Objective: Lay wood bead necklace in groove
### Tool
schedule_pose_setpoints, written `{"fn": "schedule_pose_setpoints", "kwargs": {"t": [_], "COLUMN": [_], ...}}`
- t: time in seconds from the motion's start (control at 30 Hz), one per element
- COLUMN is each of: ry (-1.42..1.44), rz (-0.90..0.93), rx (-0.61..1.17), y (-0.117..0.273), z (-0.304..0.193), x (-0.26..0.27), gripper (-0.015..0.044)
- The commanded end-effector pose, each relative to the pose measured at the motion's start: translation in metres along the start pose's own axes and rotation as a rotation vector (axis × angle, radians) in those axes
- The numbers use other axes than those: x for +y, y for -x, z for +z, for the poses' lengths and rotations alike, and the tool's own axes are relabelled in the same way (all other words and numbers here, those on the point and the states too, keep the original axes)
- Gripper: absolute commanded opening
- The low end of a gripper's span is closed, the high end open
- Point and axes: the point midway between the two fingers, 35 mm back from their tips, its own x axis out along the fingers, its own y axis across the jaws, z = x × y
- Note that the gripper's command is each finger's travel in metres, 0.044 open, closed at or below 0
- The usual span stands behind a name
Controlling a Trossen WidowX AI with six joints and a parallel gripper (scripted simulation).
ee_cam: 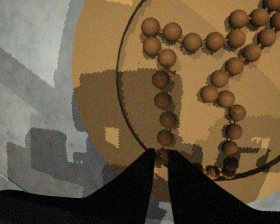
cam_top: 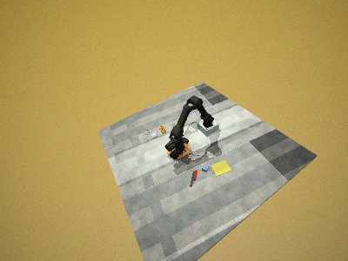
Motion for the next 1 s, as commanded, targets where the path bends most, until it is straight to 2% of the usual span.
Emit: {"fn": "schedule_pose_setpoints", "kwargs": {"t": [0.0, 0.3, 0.83, 0.87, 0.97], "ry": [-0.004, -0.004, -0.004, 0.0, -0.004], "rz": [0.002, 0.002, 0.002, 0.001, 0.002], "rx": [-0.002, -0.002, -0.002, 0.0, -0.002], "y": [0.001, -0.0069, 0.0006, -0.0024, 0.001], "z": [-0.0002, -0.0002, -0.0002, -0.0003, -0.0003], "x": [0.0035, 0.0035, 0.0035, 0.0029, 0.0028], "gripper": [0.0, 0.0, 0.042, 0.044, 0.044]}}
